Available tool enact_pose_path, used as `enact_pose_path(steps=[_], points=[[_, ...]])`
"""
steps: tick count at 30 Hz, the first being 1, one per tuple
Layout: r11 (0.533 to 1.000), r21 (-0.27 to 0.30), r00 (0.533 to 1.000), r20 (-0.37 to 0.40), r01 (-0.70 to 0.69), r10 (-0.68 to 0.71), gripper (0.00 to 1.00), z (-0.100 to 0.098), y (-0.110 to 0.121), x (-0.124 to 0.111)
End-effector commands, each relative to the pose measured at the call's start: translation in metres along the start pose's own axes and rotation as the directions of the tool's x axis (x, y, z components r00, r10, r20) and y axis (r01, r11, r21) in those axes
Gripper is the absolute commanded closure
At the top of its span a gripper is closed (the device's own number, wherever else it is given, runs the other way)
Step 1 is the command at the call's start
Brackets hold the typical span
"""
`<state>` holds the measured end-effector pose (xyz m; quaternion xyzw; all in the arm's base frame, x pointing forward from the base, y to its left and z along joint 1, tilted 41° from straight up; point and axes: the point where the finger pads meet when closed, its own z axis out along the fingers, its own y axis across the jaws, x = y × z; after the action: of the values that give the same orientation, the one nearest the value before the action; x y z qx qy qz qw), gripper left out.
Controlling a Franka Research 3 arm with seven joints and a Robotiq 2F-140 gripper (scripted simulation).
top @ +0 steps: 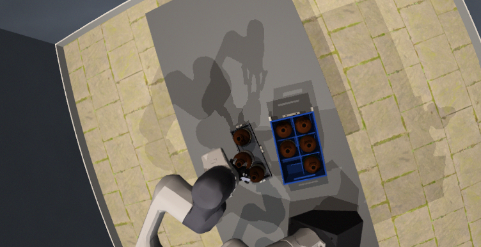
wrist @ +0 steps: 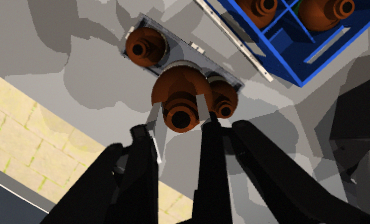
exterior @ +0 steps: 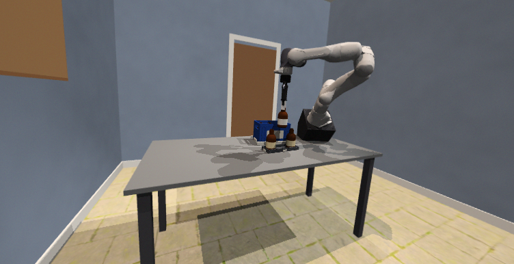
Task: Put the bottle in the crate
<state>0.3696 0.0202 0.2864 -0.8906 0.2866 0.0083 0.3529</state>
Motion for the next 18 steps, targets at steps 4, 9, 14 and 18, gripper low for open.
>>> enact_pose_path(steps=[4, 9, 14, 18], points=[[1.0, -0.001, 1.0, -0.003, -0.003, 0.003, 1.0, -0.008, 0.0, 0.0], [1.0, -0.001, 1.0, -0.003, -0.003, 0.003, 1.0, -0.014, 0.0, 0.0], [1.0, -0.001, 1.0, -0.003, -0.003, 0.003, 1.0, -0.017, 0.0, 0.0], [1.0, -0.001, 1.0, -0.003, -0.003, 0.003, 1.0, -0.018, 0.0, 0.0]])
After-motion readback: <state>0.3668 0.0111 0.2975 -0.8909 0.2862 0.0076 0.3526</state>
